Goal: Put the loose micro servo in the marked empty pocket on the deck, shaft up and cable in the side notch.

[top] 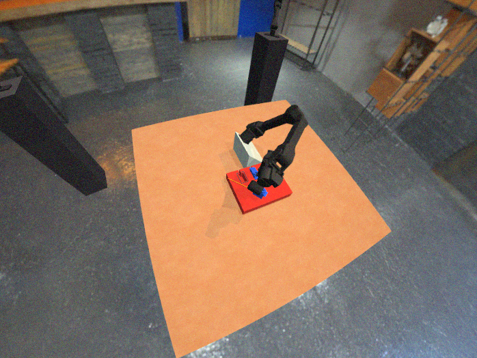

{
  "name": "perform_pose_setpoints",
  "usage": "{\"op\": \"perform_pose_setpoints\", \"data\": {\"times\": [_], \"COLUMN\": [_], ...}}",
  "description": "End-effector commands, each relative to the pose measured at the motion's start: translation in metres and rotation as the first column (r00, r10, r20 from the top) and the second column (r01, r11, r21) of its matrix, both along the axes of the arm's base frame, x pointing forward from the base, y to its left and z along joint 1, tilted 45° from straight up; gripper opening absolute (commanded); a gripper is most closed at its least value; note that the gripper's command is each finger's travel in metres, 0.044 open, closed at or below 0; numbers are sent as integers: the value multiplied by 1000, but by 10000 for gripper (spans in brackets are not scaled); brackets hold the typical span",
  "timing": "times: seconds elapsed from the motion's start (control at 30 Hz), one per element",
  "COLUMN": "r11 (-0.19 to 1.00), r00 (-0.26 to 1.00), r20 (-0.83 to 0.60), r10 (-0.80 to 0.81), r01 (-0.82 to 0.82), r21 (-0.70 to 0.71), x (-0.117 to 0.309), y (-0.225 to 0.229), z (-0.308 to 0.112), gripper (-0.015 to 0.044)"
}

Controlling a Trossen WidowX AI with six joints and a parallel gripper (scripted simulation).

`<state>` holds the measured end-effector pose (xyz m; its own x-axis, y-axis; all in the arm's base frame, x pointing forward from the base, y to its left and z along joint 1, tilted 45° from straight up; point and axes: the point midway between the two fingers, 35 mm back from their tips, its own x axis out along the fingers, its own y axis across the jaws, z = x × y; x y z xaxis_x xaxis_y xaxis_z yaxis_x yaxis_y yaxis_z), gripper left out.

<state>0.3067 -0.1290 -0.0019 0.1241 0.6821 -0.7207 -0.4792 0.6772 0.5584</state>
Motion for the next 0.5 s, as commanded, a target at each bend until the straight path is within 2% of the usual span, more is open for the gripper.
{"op": "perform_pose_setpoints", "data": {"times": [0.0,0.47], "r11": [1000,1000], "r00": [1000,1000], "r20": [-10,-10], "r10": [-4,-4], "r01": [4,4], "r21": [11,12], "x": [1,2], "y": [12,23], "z": [-13,-23], "gripper": [440,440]}}
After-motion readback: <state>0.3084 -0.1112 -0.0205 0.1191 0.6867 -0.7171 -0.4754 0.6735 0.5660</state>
